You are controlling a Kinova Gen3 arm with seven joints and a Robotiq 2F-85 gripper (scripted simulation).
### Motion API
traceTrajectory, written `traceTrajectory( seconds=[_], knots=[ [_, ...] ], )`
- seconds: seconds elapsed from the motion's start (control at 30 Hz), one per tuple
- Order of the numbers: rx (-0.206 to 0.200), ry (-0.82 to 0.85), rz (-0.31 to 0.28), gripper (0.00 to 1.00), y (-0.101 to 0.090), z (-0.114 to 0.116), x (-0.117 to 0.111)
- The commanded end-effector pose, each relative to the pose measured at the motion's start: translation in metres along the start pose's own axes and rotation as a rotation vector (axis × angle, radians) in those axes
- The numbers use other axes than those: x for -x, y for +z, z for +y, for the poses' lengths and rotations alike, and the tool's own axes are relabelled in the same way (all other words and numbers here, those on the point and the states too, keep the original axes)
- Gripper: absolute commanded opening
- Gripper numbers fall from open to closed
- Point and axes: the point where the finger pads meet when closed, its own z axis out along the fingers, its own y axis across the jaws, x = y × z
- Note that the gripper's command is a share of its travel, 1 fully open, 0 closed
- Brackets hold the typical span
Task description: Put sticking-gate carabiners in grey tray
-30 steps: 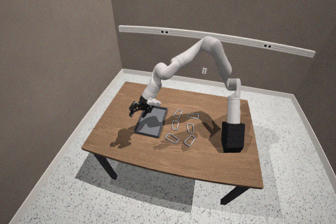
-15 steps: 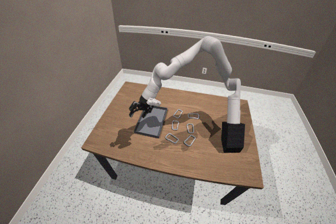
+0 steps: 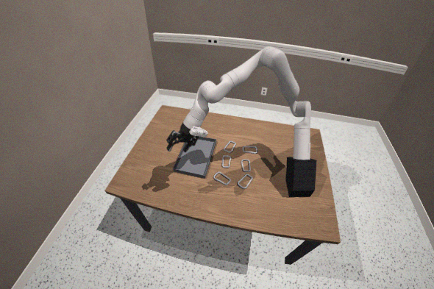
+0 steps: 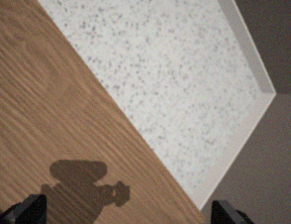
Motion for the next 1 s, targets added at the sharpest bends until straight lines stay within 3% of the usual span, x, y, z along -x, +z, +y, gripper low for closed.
traceTrajectory(
  seconds=[0.0,0.1,0.13,0.67,0.7,0.97],
  knots=[
    [0.003,0.0,0.0,1.0,-0.001,0.001,0.0],
    [0.003,0.0,0.0,1.0,-0.001,0.001,0.0],
    [0.0,0.1,-0.07,1.0,-0.02,-0.028,0.063],
    [0.0,0.1,-0.07,1.0,-0.023,-0.033,0.071],
    [-0.006,0.199,-0.14,1.0,-0.044,-0.069,0.129],
    [-0.006,0.199,-0.14,1.0,-0.047,-0.074,0.137]
  ],
)
